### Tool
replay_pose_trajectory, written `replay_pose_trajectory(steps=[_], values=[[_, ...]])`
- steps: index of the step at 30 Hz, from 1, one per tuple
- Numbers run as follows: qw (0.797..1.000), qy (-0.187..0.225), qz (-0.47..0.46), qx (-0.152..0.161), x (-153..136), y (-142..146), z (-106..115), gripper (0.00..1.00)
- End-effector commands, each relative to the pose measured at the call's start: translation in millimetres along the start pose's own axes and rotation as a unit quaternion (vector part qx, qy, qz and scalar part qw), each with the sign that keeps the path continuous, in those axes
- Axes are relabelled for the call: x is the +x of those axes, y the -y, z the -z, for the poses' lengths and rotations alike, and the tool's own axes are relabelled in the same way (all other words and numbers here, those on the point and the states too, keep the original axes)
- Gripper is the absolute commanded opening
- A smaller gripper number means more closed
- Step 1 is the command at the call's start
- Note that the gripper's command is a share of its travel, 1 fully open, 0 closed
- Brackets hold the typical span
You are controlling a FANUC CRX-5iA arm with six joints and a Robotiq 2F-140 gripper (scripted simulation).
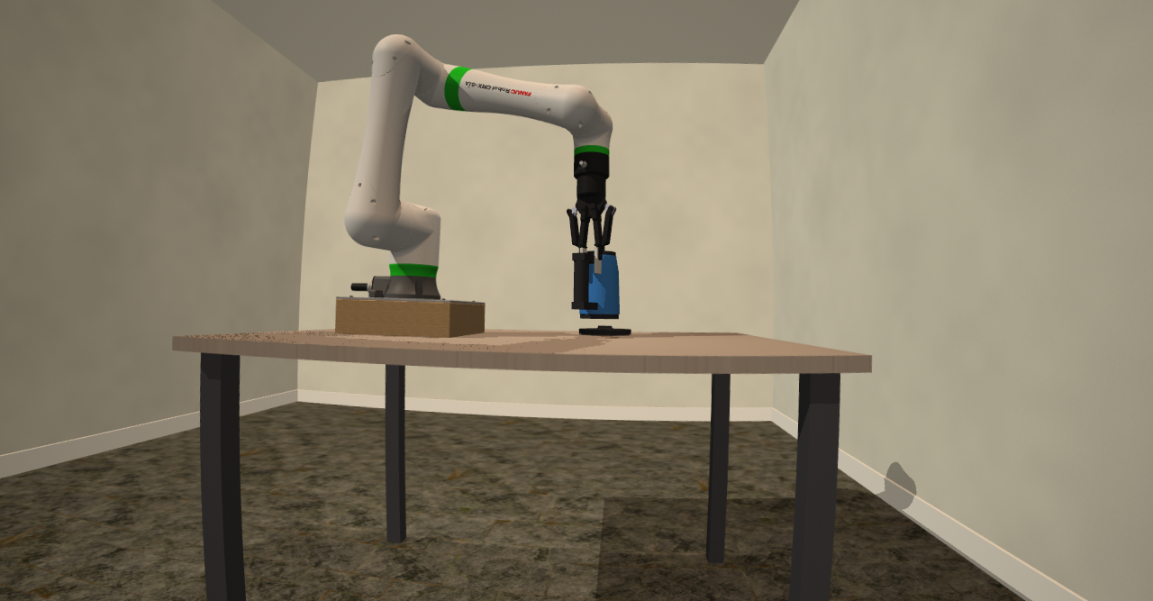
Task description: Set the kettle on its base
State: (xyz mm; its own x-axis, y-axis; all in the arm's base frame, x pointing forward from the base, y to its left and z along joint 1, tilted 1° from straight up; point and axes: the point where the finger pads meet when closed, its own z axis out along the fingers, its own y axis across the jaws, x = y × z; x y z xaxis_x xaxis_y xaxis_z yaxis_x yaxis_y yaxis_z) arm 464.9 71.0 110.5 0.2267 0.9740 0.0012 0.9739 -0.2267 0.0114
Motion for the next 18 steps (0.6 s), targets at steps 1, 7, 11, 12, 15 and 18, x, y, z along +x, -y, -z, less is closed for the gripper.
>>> replay_pose_trajectory(steps=[1,7,11,12,15,18], values=[[1.000,0.000,0.000,0.000,15.6,4.1,0.2,0.00],[1.000,0.000,0.000,0.000,35.7,9.8,0.2,0.00],[1.000,0.000,0.000,0.000,42.2,11.7,0.2,0.00],[1.000,0.000,0.000,0.000,45.4,12.6,0.2,0.00],[1.000,0.000,0.000,0.000,54.6,15.2,0.2,0.00],[1.000,0.000,0.000,0.000,63.4,17.8,0.2,0.00]])
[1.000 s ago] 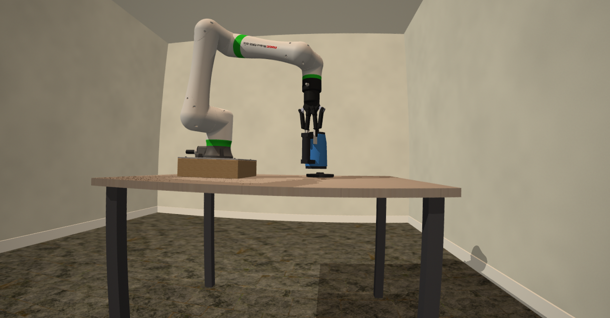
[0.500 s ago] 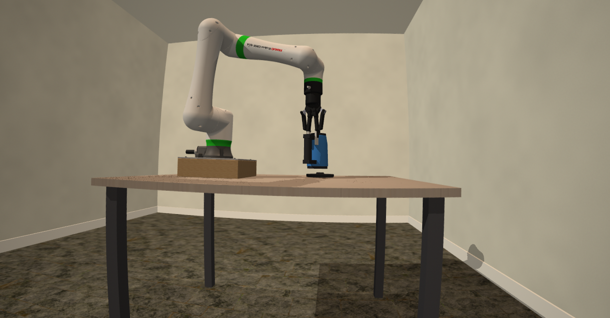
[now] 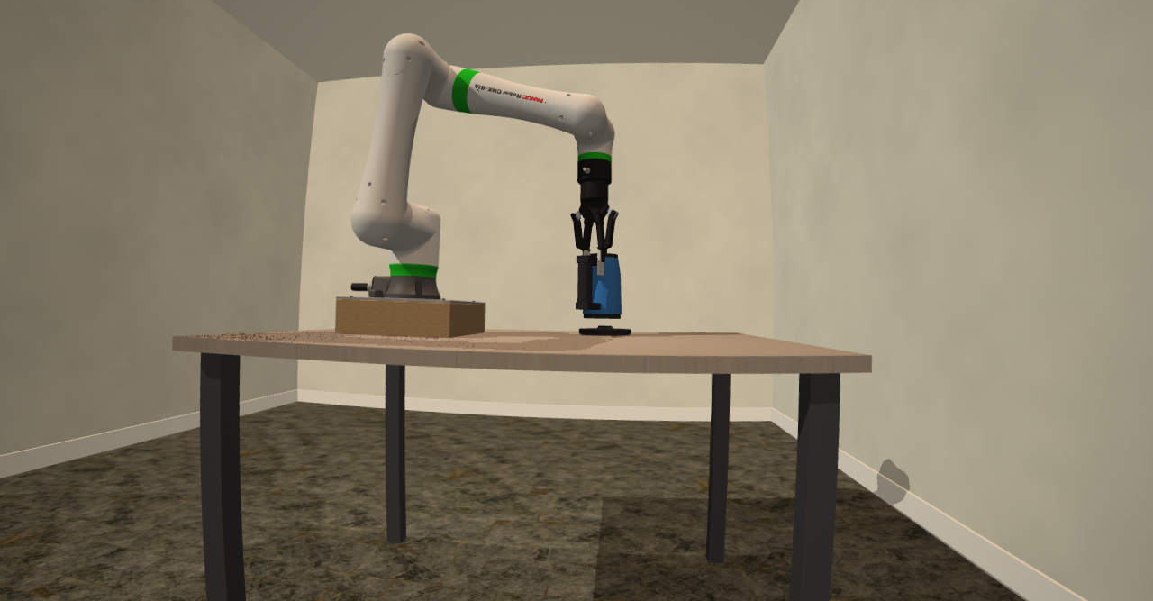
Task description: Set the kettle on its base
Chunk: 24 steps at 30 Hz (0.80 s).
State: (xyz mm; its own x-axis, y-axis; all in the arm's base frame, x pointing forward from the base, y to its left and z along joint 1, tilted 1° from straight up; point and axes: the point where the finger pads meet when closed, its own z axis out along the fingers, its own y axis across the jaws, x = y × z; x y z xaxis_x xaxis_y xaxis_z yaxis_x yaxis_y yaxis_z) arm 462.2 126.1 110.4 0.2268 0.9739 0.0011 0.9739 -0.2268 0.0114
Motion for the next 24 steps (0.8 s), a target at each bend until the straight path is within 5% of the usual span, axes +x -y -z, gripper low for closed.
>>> replay_pose_trajectory(steps=[1,24], values=[[1.000,0.000,0.000,0.000,13.1,3.4,0.2,0.00],[1.000,0.000,0.000,0.000,54.7,15.3,0.2,0.00]])
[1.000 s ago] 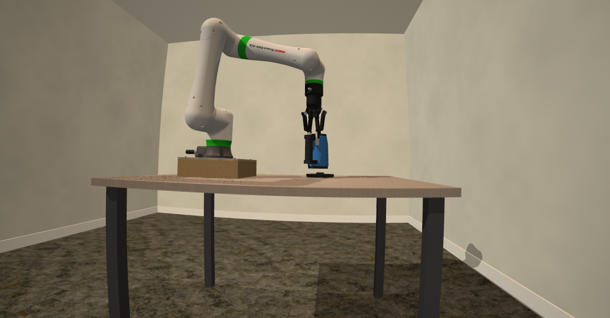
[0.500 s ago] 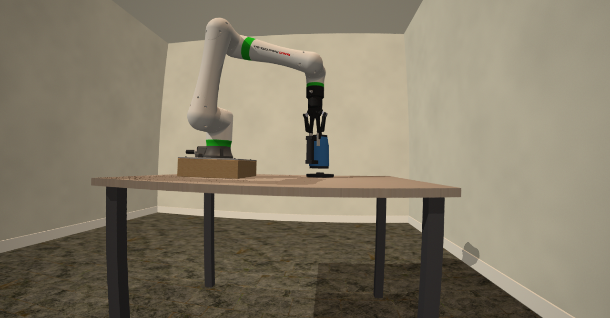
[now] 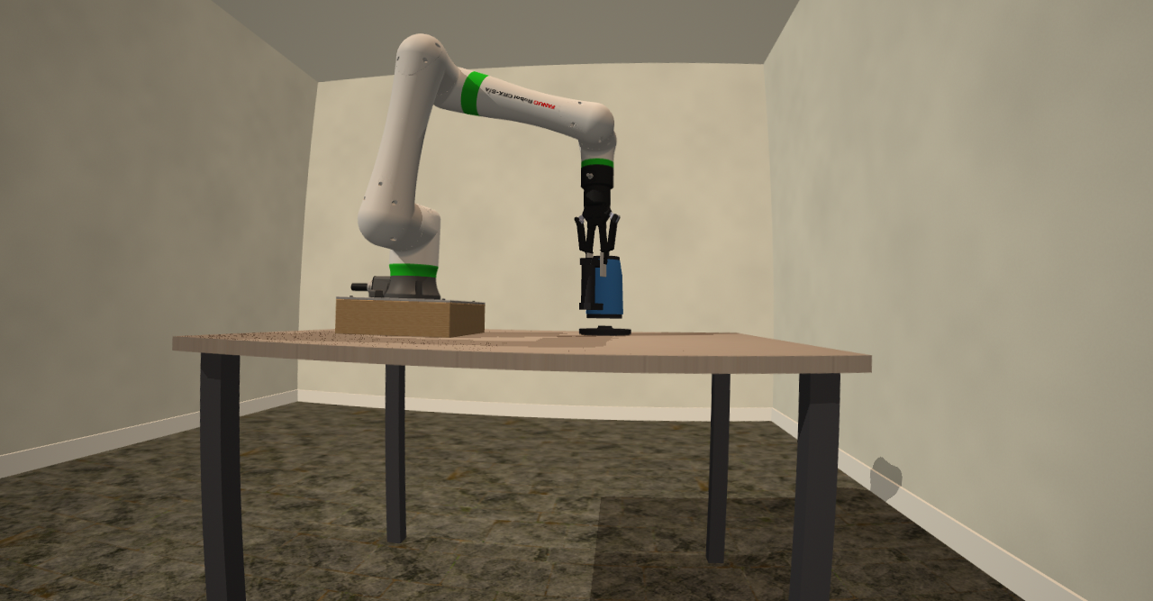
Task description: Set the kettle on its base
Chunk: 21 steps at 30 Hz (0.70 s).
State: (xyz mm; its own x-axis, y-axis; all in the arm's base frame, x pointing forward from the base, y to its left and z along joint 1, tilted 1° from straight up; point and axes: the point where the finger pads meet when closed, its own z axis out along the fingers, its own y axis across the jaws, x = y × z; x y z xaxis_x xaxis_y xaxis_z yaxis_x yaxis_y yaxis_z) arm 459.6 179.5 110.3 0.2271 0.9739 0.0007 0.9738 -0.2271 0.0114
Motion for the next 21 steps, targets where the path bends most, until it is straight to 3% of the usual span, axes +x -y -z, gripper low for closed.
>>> replay_pose_trajectory(steps=[1,21], values=[[1.000,0.000,0.000,0.000,3.3,0.7,0.2,0.00],[1.000,0.000,0.000,0.000,14.7,4.0,0.2,0.00]])
